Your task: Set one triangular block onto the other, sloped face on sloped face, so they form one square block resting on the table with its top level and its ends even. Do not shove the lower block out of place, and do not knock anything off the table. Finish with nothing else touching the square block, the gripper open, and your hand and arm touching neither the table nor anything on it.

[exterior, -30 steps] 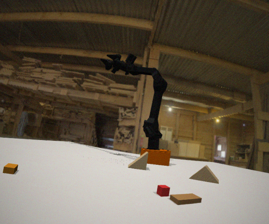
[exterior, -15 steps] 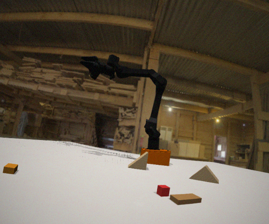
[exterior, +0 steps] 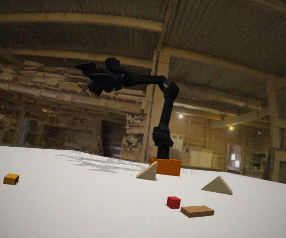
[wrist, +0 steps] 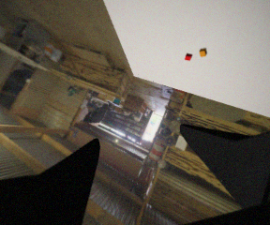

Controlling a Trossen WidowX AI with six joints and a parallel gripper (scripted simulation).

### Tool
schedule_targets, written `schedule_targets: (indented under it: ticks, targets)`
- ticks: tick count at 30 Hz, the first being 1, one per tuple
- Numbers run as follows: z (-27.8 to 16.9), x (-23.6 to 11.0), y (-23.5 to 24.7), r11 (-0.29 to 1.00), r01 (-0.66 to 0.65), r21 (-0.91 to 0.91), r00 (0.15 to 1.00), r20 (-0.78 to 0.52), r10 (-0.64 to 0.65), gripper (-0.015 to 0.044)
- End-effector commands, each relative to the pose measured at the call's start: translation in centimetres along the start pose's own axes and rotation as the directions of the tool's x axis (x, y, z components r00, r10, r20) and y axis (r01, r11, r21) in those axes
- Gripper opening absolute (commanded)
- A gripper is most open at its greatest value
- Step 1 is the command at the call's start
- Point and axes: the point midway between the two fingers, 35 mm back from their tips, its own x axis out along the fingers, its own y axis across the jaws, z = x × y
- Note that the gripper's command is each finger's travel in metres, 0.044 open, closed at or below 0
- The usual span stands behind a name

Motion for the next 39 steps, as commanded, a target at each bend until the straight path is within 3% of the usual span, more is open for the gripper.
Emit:
schedule_targets:
  ticks: [1, 7, 13, 22, 29, 39]
  targets:
    - [-0.5, 1.5, -5.3, 0.993, 0.118, 0.004, 0.993, 0.000, -0.118, 0.0440]
    - [-1.0, 2.7, -12.8, 0.954, 0.300, 0.003, 0.954, -0.007, -0.300, 0.0440]
    - [-1.5, 1.9, -23.6, 0.832, 0.554, -0.032, 0.832, -0.015, -0.555, 0.0440]
    - [-0.4, -4.4, -37.9, 0.526, 0.842, -0.117, 0.533, 0.038, -0.845, 0.0440]
    - [2.1, -11.3, -45.1, 0.255, 0.951, -0.177, 0.279, 0.129, -0.952, 0.0440]
    - [2.4, -10.3, -47.0, 0.247, 0.952, -0.179, 0.272, 0.133, -0.953, 0.0440]
